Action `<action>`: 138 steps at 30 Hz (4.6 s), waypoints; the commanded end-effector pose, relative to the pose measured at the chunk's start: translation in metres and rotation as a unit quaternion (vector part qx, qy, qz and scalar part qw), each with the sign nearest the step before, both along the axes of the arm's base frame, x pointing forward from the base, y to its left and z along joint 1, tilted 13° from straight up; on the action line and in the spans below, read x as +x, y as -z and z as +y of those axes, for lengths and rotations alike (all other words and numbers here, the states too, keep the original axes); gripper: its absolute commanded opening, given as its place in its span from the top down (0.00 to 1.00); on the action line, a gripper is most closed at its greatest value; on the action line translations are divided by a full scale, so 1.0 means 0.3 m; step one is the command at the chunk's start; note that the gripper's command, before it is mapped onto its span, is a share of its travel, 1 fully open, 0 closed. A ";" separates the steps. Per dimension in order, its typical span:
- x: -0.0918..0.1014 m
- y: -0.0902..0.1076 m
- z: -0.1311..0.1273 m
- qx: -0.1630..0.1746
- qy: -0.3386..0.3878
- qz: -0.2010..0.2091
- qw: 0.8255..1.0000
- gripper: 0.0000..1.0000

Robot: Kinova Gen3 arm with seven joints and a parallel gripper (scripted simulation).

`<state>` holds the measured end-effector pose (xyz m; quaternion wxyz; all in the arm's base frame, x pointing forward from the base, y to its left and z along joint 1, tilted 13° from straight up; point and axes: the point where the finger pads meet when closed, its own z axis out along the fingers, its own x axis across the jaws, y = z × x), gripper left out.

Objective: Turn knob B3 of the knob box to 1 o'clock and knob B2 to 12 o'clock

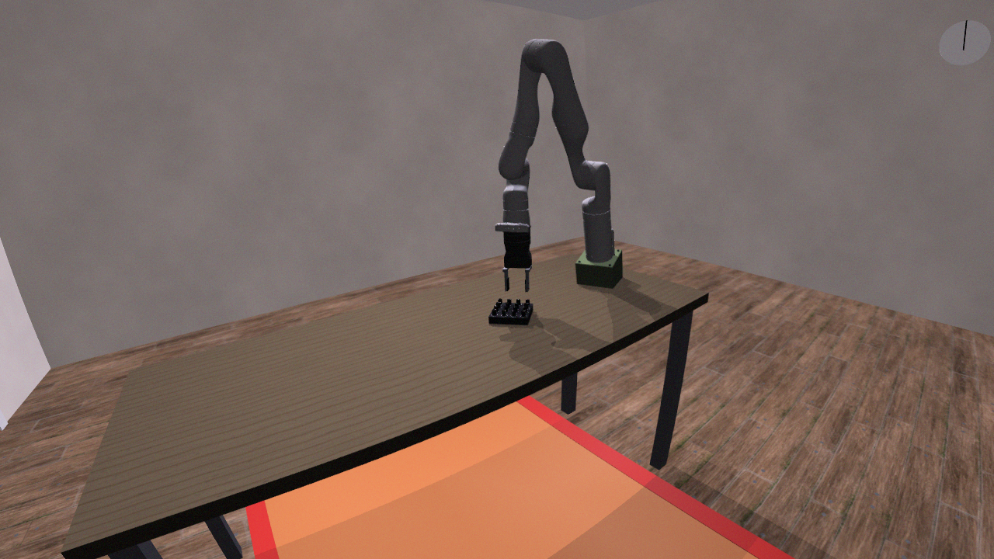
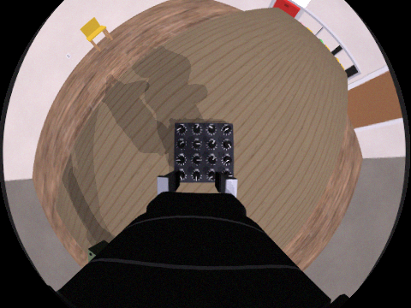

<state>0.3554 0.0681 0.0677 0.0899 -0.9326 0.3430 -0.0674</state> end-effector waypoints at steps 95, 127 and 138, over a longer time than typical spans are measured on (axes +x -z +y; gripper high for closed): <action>0.001 -0.001 0.001 0.000 0.000 0.000 1.000 0.00; -0.045 0.013 -0.058 0.000 0.000 0.000 1.000 0.00; -0.088 0.026 -0.113 0.000 0.000 0.000 1.000 0.00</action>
